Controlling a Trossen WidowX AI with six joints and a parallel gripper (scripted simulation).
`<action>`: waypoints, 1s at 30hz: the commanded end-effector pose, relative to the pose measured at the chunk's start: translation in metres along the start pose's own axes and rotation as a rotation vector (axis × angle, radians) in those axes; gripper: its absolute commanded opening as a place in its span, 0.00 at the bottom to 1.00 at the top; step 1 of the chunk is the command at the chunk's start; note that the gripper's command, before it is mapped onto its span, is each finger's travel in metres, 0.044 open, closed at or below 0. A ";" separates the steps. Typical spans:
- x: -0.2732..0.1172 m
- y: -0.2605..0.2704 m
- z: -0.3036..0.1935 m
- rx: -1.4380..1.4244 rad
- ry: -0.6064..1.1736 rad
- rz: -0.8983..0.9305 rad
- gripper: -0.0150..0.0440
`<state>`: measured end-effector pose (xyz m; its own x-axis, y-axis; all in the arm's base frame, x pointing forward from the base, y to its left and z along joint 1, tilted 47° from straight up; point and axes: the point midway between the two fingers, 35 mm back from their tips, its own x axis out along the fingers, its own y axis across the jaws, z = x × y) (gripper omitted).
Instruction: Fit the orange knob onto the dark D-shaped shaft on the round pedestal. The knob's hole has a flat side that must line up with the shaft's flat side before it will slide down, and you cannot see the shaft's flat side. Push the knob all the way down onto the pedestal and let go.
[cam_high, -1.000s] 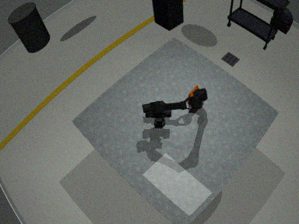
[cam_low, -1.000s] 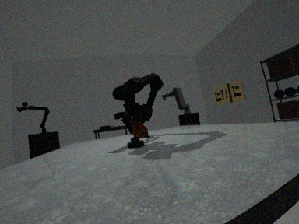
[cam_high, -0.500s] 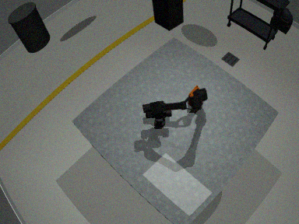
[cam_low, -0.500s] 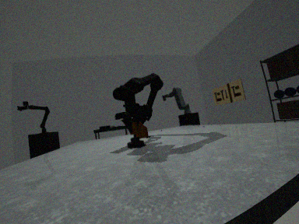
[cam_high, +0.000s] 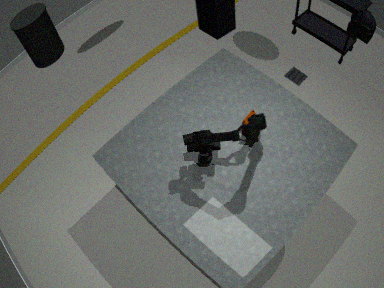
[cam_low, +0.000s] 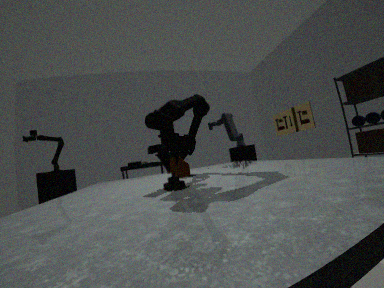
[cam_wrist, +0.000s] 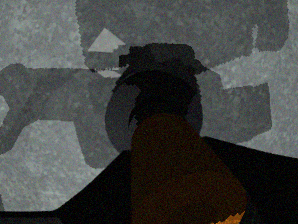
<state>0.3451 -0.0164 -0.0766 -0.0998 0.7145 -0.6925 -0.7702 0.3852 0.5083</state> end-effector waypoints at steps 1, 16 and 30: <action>-0.003 0.000 0.001 -0.003 -0.003 -0.001 0.25; -0.002 -0.001 0.000 -0.213 -0.003 -0.001 0.25; 0.001 0.001 0.001 -0.213 -0.004 -0.001 0.25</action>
<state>0.3445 -0.0159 -0.0766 -0.0995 0.7141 -0.6929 -0.8849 0.2549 0.3898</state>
